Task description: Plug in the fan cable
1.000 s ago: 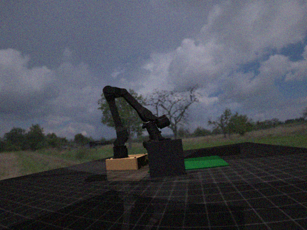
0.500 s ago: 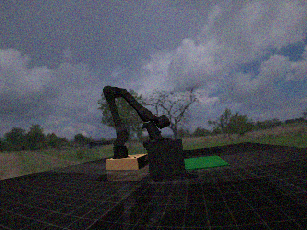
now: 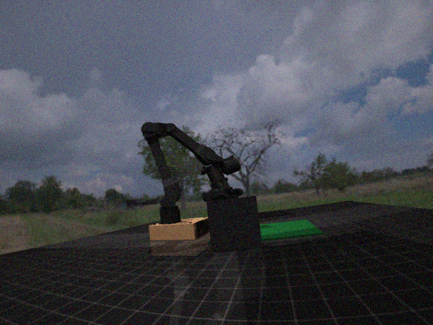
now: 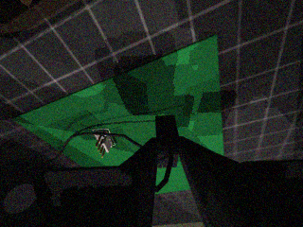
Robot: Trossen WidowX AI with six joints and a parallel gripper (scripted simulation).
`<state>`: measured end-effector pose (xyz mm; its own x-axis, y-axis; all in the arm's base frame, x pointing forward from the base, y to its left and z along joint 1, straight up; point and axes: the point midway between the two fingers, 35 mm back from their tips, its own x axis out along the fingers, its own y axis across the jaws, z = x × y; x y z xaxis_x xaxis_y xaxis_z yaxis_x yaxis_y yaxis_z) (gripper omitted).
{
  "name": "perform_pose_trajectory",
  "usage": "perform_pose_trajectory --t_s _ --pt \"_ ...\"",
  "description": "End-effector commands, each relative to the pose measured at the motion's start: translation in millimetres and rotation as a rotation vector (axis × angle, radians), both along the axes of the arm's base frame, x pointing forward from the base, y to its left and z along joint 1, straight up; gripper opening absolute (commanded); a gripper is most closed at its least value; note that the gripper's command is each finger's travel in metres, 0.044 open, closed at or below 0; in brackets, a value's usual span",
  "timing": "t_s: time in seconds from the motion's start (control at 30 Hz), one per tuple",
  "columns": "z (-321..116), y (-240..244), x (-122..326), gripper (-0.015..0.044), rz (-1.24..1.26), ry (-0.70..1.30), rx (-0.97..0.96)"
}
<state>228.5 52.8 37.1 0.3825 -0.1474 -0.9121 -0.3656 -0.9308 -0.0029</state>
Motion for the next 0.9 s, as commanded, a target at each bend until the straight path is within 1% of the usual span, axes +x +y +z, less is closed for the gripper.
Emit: perform_pose_trajectory --t_s 0.0,0.53,0.7,0.87 --pt "15.2 1.1 2.0 0.0 0.002 -0.009 0.005" --pt "65.8 -1.2 -3.7 0.0 0.004 -0.007 0.006" --pt "70.7 -1.7 -4.6 0.0 -0.001 -0.007 0.008" --pt "74.8 -1.6 3.3 0.0 -0.133 -0.001 0.062"
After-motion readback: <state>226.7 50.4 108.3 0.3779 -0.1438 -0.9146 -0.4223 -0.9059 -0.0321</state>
